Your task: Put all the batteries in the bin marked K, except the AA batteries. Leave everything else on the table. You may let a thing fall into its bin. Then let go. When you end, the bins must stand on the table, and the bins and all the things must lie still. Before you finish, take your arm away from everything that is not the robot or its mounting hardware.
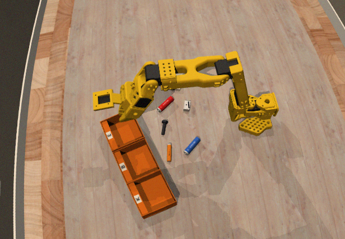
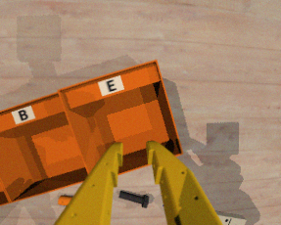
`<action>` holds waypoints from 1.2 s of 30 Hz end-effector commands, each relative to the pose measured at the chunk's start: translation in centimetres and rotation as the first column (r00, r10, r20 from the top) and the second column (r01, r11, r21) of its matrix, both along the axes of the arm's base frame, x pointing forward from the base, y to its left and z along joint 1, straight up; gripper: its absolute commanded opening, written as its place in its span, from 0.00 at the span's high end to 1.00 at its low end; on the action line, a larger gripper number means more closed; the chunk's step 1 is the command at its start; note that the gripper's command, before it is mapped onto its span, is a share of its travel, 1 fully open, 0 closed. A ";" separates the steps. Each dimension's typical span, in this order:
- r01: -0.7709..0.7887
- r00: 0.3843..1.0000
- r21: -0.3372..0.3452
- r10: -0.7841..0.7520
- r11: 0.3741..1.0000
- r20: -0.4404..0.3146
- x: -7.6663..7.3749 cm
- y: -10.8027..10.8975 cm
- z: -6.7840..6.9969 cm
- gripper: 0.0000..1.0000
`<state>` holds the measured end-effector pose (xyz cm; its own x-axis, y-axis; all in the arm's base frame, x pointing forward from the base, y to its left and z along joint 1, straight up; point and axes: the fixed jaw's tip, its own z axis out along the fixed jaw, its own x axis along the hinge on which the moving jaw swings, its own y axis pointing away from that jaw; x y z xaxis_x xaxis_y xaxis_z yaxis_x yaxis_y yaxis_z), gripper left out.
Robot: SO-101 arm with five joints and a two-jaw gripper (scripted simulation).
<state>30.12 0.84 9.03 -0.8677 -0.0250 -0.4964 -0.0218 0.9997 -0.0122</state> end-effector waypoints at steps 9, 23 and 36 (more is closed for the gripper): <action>-0.010 0.997 0.006 0.009 1.000 0.074 0.3 0.5 1.8 0.93; -0.158 0.985 0.006 0.158 0.987 0.074 -0.9 4.9 1.4 0.93; -0.279 0.958 0.005 0.278 0.960 0.074 -2.3 8.3 1.0 0.93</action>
